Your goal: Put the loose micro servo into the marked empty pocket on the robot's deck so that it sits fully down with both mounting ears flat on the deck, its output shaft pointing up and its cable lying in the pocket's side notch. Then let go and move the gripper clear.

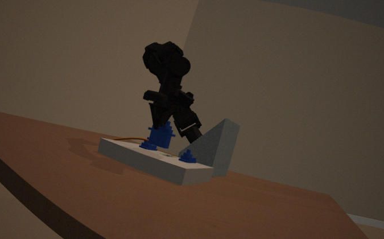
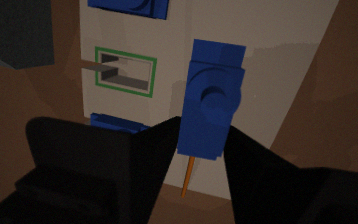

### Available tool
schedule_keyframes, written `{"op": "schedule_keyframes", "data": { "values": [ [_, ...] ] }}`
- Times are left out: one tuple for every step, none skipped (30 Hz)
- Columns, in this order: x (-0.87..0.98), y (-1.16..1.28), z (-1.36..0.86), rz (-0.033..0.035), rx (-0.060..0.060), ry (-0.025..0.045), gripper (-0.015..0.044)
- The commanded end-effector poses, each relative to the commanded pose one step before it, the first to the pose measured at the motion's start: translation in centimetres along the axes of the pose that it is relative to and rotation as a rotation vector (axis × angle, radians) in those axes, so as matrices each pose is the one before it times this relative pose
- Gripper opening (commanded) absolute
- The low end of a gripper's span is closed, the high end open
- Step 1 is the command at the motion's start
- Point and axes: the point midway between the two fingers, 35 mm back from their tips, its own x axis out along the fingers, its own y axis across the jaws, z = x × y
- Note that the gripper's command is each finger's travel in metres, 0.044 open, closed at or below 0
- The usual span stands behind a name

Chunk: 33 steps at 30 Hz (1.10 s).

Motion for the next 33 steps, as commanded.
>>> {"op": "schedule_keyframes", "data": {
  "values": [
    [-0.202, -0.161, 0.721, -0.00714, 0.0113, -0.00273, 0.0],
    [0.0, 0.0, 0.0, 0.0, 0.0113, 0.0, 0.0],
    [0.0, 0.0, 0.0, 0.0, 0.0169, 0.0, 0.0],
    [0.0, 0.0, 0.0, -0.00001, 0.0226, -0.00002, 0.0],
    [0.0, 0.0, 0.0, 0.0, 0.0284, 0.0, 0.0],
    [0.0, 0.0, 0.0, 0.0, 0.033, 0.0, 0.0],
    [0.0, 0.0, 0.0, 0.0, 0.0347, 0.0, 0.0],
    [0.0, 0.0, 0.0, 0.0, 0.0349, 0.0, 0.0],
    [0.0, 0.0, 0.0, 0.0, 0.0349, 0.0, 0.0],
    [0.0, 0.0, 0.0, 0.0, 0.0349, 0.0, 0.0],
    [0.0, 0.0, 0.0, 0.0, 0.0349, 0.0, 0.0],
    [0.0, 0.0, 0.0, 0.0, 0.0349, 0.0, 0.0],
    [0.0, 0.0, 0.0, 0.0, 0.0349, 0.0, 0.0],
    [0.001, -0.001, -0.001, -0.00002, 0.0349, 0.00002, 0.0],
    [0.0, 0.0, 0.0, 0.0, 0.0349, 0.0, 0.0],
    [0.0, 0.0, 0.0, 0.0, 0.0349, 0.0, 0.0],
    [0.0, 0.0, 0.0, 0.0, 0.0349, 0.0, 0.0],
    [0.0, 0.0, 0.0, 0.0, 0.0349, 0.0, 0.0],
    [0.0, 0.0, 0.0, 0.0, 0.0349, 0.0, 0.0],
    [0.0, 0.0, 0.0, 0.0, 0.0349, 0.0, 0.0],
    [0.0, 0.0, 0.0, 0.0, 0.0349, 0.0, 0.0],
    [0.0, 0.0, 0.0, 0.0, 0.0349, 0.00001, 0.0],
    [0.0, 0.0, 0.0, 0.0, 0.0349, 0.0, 0.0],
    [0.0, 0.0, 0.0, 0.0, 0.0349, 0.0, 0.0],
    [0.0, 0.0, 0.0, 0.0, 0.0349, 0.0, 0.0],
    [0.0, 0.0, 0.0, 0.0, 0.0349, 0.0, 0.0],
    [0.0, 0.0, 0.0, 0.0, 0.0349, 0.0, 0.0],
    [0.0, 0.0, 0.0, 0.0, 0.0349, 0.0, 0.0],
    [0.0, 0.0, 0.0, 0.0, 0.0349, 0.0, 0.0],
    [0.0, 0.0, 0.0, 0.0, 0.0349, 0.0, 0.0],
    [0.0, 0.0, 0.0, 0.0, 0.0349, 0.0, 0.0],
    [0.0, 0.0, 0.0, 0.0, 0.0349, 0.0, 0.0],
    [0.0, 0.0, 0.0, 0.0, 0.0349, 0.0, 0.0]
  ]
}}
